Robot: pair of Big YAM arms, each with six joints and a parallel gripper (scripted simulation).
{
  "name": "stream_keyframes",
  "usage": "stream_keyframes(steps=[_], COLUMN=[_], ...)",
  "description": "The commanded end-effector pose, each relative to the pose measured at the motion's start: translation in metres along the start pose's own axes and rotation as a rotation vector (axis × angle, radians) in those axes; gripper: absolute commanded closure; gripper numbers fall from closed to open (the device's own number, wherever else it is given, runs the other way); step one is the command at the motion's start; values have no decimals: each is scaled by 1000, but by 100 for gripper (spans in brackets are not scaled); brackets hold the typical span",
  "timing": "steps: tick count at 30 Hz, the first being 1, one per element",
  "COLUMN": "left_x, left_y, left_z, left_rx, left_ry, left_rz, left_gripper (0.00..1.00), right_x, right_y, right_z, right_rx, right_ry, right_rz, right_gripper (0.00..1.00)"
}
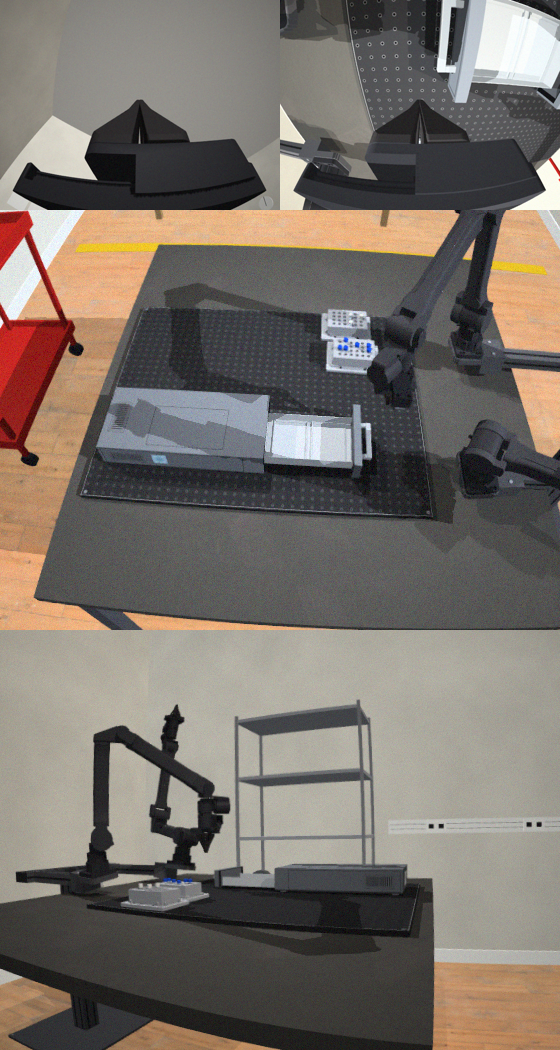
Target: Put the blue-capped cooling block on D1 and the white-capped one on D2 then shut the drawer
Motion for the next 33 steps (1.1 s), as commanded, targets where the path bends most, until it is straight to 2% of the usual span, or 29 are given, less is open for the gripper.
stream_keyframes(steps=[1,12,20,33], left_x=[-21,-21,-21,-21], left_y=[8,8,8,8], left_z=[-2,-2,-2,-2], left_rx=[0,0,0,0], left_ry=[8,8,8,8], left_rz=[34,34,34,34], left_gripper=[100,100,100,100], right_x=[35,79,71,74], right_y=[-14,-14,-12,-10], right_z=[-9,2,-8,0], right_rx=[-20,-18,-16,-15], right_ry=[22,22,47,31], right_rz=[-30,-32,-29,-26], right_gripper=[100,100,100,100])
Point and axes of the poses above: on each arm, the point where the finger pads meet when closed, its own y axis out along the fingers, its own z axis across the jaws, x = y × z, the point moved 6 cm from there along -y, back along the fingers, and after that the axes turned 1 degree about -y, right-handed, at the moved point
